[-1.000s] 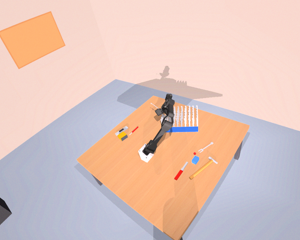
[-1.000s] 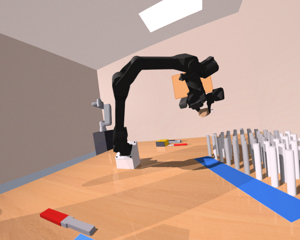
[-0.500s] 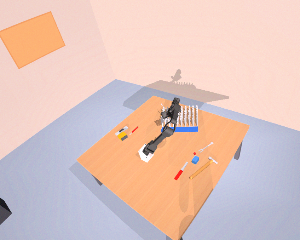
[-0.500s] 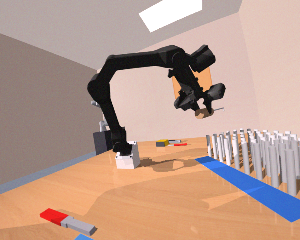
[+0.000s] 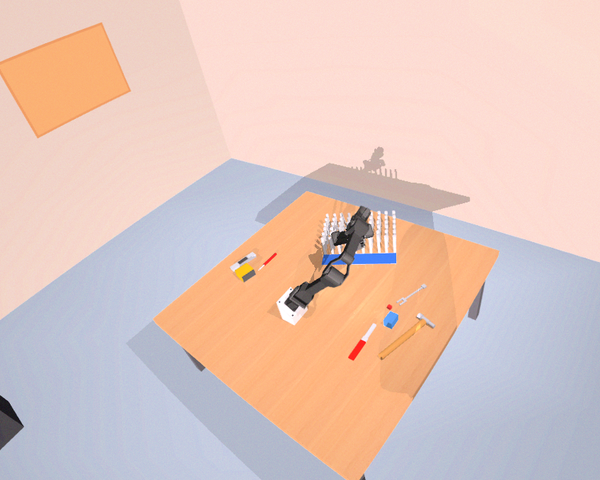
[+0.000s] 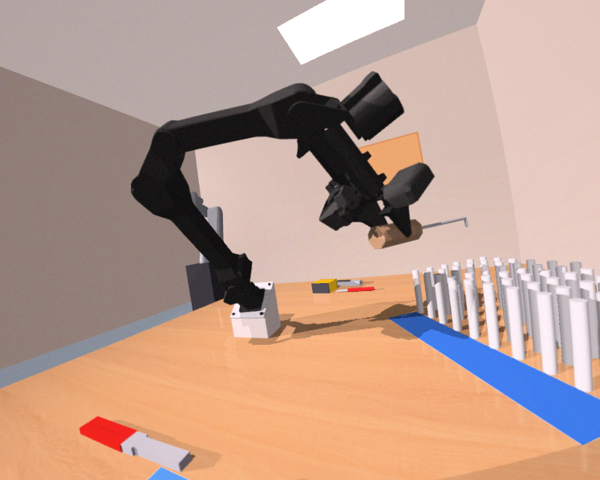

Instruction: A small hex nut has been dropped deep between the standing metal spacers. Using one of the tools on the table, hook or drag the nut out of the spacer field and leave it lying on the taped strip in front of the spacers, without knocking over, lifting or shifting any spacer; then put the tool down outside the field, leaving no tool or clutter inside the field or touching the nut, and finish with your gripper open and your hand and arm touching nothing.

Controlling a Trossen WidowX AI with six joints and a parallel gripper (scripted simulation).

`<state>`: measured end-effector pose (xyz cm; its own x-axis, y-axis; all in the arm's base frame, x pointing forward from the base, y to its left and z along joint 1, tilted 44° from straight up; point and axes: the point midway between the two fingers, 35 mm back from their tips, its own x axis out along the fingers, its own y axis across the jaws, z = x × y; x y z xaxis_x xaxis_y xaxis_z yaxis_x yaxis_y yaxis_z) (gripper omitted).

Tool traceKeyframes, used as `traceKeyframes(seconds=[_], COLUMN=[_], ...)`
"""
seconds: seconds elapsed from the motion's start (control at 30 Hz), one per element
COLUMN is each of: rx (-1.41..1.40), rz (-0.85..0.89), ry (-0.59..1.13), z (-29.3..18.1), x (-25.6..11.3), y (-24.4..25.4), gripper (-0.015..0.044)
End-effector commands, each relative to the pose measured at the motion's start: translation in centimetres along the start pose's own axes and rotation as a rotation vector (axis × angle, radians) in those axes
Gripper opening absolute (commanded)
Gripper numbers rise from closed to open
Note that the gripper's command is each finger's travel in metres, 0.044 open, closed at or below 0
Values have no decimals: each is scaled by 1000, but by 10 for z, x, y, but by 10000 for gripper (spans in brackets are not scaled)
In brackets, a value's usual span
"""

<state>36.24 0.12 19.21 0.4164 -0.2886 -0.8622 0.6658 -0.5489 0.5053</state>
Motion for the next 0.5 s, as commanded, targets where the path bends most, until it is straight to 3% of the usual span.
traceKeyframes(seconds=[0.0,0.47], rx=[61,232], rz=[42,164], ry=[-8,-33], z=[22,86], x=[-11,-42], y=[6,12], gripper=[0,0])
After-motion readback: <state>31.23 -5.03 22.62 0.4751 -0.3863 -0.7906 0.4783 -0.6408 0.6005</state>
